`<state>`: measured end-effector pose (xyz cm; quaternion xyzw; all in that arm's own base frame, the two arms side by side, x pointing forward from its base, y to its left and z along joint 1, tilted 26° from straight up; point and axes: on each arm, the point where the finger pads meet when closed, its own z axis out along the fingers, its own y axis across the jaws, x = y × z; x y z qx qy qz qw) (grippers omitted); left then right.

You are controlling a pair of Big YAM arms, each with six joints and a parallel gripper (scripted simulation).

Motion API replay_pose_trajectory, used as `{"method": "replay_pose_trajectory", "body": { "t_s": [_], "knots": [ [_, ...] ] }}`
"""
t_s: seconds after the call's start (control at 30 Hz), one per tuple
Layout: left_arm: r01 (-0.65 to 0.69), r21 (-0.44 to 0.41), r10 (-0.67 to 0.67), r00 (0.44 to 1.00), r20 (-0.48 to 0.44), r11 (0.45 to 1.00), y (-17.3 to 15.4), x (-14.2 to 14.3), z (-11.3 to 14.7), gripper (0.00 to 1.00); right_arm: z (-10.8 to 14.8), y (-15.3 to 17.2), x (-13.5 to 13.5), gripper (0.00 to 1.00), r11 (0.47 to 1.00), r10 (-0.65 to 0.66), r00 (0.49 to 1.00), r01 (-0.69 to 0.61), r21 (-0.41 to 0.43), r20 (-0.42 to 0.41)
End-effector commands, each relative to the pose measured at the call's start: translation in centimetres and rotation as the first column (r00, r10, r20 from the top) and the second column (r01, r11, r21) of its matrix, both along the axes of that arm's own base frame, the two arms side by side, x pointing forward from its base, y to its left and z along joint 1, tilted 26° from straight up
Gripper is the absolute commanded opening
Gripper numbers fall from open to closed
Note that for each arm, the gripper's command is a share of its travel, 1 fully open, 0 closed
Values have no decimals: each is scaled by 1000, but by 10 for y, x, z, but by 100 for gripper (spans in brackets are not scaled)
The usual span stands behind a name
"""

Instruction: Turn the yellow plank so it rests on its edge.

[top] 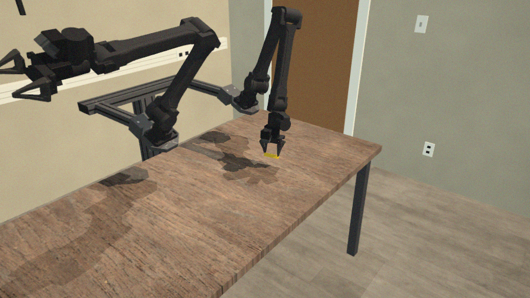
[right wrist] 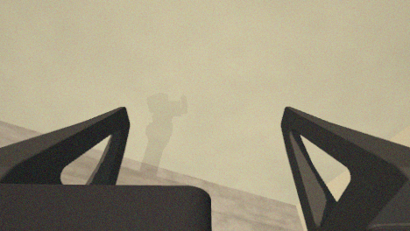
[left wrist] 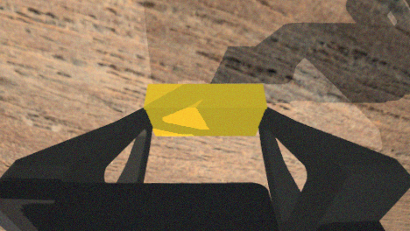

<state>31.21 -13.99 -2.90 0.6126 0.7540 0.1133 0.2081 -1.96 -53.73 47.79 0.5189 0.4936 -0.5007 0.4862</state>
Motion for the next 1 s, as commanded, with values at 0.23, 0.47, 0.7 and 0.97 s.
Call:
{"method": "replay_pose_trajectory", "body": {
  "t_s": [0.23, 0.47, 0.7, 0.97],
  "knots": [
    [52, 2, -52, 998, 23, 999, -6, 8, 2, 66, 38, 4, -6, 100, 998, -7, 1000, 6, -55, -12],
    [121, -154, -115, 992, 48, 981, 2, 2, -6, 66, 38, 4, -6, 100, 998, -7, 1000, 6, -55, -12],
    [160, -214, -146, 986, 83, 964, 3, 2, -3, 66, 38, 4, -6, 100, 998, -7, 1000, 6, -55, -12],
    [168, -220, -150, 984, 93, 961, 1, 5, -1, 66, 38, 4, -6, 100, 998, -7, 1000, 6, -55, -12]
  ]
}}
